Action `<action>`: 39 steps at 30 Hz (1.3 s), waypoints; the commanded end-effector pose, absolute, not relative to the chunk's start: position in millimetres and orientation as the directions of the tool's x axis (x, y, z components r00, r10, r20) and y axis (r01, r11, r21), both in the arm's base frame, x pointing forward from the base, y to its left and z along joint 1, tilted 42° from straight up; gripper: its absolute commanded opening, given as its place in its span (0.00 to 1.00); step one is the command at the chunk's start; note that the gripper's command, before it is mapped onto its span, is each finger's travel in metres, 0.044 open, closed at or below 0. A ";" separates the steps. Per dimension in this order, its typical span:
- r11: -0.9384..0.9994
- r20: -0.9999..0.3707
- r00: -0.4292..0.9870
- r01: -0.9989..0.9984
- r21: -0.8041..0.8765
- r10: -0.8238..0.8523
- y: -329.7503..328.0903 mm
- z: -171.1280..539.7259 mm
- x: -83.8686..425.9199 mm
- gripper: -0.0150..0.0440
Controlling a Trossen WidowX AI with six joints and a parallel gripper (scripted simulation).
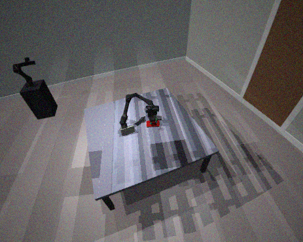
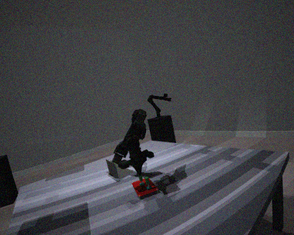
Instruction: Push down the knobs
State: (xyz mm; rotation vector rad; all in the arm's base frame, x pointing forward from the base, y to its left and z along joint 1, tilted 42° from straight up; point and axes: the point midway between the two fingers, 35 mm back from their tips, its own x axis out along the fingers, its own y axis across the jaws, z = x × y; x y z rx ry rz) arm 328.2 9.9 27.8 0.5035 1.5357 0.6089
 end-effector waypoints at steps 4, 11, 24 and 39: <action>0.751 -0.753 -0.072 -0.058 0.658 0.654 20.4 19.2 328.6 0.25; 0.751 -0.753 -0.072 -0.058 0.658 0.654 23.0 16.3 328.3 0.25; 0.751 -0.753 -0.072 -0.058 0.658 0.654 25.0 14.0 328.1 0.25; 0.751 -0.753 -0.072 -0.058 0.658 0.655 28.3 10.3 327.7 0.25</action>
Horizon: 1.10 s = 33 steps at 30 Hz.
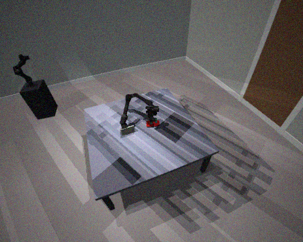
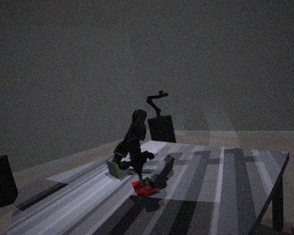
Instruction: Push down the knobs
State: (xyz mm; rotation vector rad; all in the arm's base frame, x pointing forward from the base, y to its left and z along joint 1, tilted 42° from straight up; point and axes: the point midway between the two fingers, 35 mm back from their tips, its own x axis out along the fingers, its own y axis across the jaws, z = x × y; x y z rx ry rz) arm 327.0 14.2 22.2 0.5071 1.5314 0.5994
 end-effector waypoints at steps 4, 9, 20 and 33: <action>0.751 -0.753 -0.072 -0.058 0.658 0.655 29.1 9.4 327.6 0.25; 0.751 -0.753 -0.072 -0.058 0.658 0.655 29.1 9.4 327.6 0.25; 0.750 -0.753 -0.072 -0.058 0.658 0.655 30.5 7.8 327.5 0.25; 0.750 -0.753 -0.072 -0.058 0.658 0.655 31.0 7.3 327.4 0.25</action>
